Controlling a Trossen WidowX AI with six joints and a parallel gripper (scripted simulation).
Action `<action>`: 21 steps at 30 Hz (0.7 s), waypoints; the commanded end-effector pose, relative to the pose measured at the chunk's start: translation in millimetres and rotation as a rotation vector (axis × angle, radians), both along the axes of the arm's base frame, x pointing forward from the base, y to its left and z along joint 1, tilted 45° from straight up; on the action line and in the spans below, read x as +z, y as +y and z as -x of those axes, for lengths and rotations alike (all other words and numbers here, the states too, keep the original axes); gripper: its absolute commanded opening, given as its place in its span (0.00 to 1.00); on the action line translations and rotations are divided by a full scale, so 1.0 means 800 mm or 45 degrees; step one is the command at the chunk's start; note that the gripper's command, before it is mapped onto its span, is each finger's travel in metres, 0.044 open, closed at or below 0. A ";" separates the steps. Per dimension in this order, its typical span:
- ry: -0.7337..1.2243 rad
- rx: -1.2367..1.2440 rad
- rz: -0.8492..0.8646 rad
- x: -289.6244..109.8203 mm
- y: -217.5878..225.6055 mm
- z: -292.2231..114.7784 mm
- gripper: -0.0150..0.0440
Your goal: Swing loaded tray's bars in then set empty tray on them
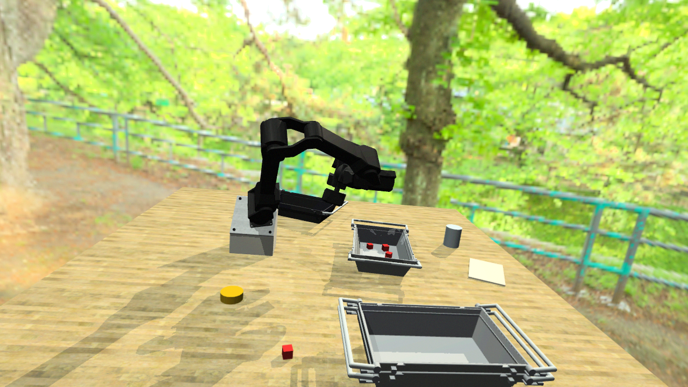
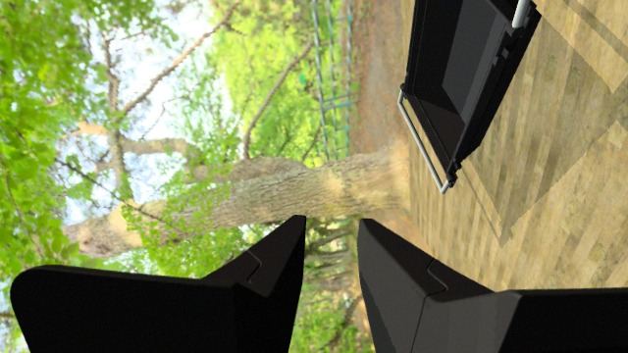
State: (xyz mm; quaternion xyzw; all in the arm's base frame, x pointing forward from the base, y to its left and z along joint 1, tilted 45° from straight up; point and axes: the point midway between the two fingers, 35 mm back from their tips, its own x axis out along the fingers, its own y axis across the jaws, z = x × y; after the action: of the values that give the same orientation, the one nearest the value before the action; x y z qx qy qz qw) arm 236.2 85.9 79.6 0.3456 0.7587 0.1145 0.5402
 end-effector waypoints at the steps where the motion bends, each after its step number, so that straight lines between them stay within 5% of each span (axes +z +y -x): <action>1: 0.115 0.078 0.294 -0.038 -0.006 -0.033 0.39; 11: 0.166 0.193 1.075 -0.136 -0.033 -0.133 0.39; 21: -0.047 0.197 1.810 -0.208 -0.041 -0.218 0.39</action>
State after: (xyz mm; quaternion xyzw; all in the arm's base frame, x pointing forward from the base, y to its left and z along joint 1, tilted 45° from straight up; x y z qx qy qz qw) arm 395.8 51.3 -73.7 -0.0998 0.7069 -0.3253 0.6201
